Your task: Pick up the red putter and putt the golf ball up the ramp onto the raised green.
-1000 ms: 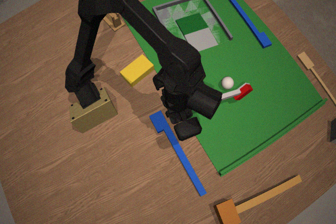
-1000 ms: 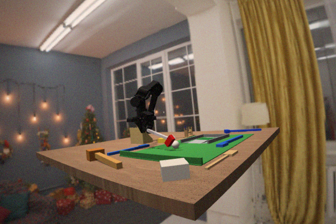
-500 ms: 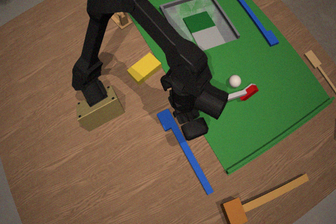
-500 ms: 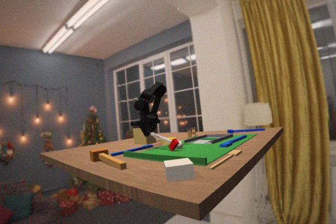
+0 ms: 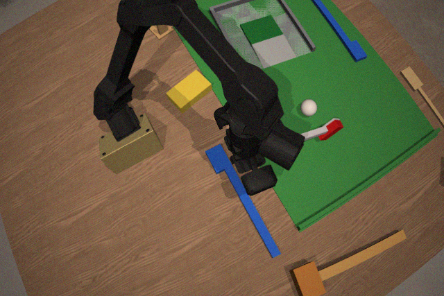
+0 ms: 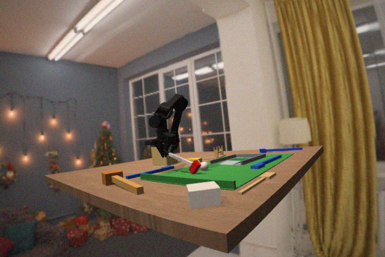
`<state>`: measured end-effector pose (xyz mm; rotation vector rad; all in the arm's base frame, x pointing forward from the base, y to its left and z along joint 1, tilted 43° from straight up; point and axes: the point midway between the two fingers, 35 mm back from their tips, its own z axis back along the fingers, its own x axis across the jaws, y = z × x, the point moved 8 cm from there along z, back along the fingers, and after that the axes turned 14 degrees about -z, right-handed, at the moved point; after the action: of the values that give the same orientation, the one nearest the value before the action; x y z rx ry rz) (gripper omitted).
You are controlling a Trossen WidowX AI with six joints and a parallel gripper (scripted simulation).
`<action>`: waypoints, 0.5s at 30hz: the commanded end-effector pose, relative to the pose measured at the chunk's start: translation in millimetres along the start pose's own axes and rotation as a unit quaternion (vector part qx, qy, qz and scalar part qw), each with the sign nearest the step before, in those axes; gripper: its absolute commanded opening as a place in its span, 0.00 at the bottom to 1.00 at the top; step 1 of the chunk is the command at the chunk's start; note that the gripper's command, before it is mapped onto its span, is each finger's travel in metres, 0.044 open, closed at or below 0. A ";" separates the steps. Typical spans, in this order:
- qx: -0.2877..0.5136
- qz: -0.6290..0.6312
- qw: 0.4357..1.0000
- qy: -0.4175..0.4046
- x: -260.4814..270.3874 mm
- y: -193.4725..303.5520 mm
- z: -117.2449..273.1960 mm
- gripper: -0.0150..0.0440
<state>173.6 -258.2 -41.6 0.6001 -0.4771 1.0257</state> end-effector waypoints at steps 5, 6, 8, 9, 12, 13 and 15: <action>-0.002 -0.003 1.000 -0.001 -8.4 -0.4 -0.4 0.25; -0.002 -0.003 1.000 -0.001 -8.4 -0.4 -0.4 0.25; -0.002 -0.003 1.000 -0.001 -6.2 -0.4 -0.1 0.25; -0.002 -0.003 1.000 -0.001 0.5 -0.1 0.9 0.25; -0.003 -0.002 1.000 0.000 40.1 4.1 4.4 0.25; -0.003 -0.002 1.000 0.000 54.0 6.8 4.9 0.25; -0.003 -0.001 1.000 0.000 81.1 13.8 4.4 0.25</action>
<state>188.0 -228.5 -7.8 0.5976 -0.4726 1.0163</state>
